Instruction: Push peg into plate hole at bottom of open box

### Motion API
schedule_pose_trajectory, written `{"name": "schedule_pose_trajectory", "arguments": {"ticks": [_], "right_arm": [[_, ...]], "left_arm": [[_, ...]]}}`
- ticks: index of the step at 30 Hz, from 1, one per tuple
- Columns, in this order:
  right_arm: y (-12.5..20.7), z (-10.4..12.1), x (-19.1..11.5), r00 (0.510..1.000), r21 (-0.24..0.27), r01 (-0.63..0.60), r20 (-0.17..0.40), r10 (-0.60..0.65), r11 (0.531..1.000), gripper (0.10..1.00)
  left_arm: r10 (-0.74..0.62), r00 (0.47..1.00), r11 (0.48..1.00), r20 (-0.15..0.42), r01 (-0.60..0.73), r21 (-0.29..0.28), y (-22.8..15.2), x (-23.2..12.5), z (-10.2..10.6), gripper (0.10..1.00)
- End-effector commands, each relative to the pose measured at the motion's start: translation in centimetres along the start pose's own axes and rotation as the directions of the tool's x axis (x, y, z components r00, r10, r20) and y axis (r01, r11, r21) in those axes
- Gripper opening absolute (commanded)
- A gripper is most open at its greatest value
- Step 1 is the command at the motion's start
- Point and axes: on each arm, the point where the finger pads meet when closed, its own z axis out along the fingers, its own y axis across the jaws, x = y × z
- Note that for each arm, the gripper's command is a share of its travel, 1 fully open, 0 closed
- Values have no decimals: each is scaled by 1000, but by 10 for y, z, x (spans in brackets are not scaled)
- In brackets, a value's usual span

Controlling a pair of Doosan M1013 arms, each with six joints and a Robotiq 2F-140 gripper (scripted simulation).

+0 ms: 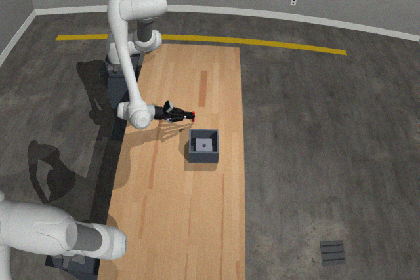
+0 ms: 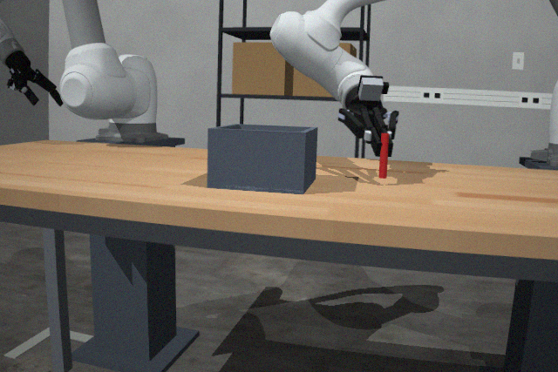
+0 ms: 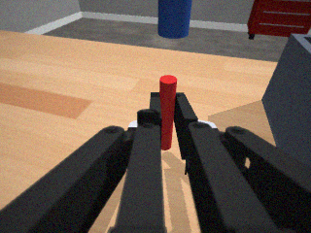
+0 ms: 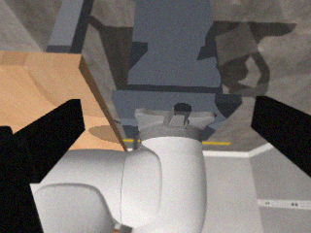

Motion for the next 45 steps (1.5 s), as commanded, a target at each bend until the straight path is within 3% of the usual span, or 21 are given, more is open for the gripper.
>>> {"name": "schedule_pose_trajectory", "arguments": {"ticks": [1, 45], "right_arm": [[0, 0, 0, 1000, 0, 0, -1, 0, 1000, 1000], [0, 0, 0, 1000, 0, 0, -1, 0, 1000, 1000]], "left_arm": [[-1, 1000, 1000, -1, 1, 0, 0, 0, 0, 99], [-1, 1000, 1000, -1, 1, 0, 0, -10, 4, 99]]}}
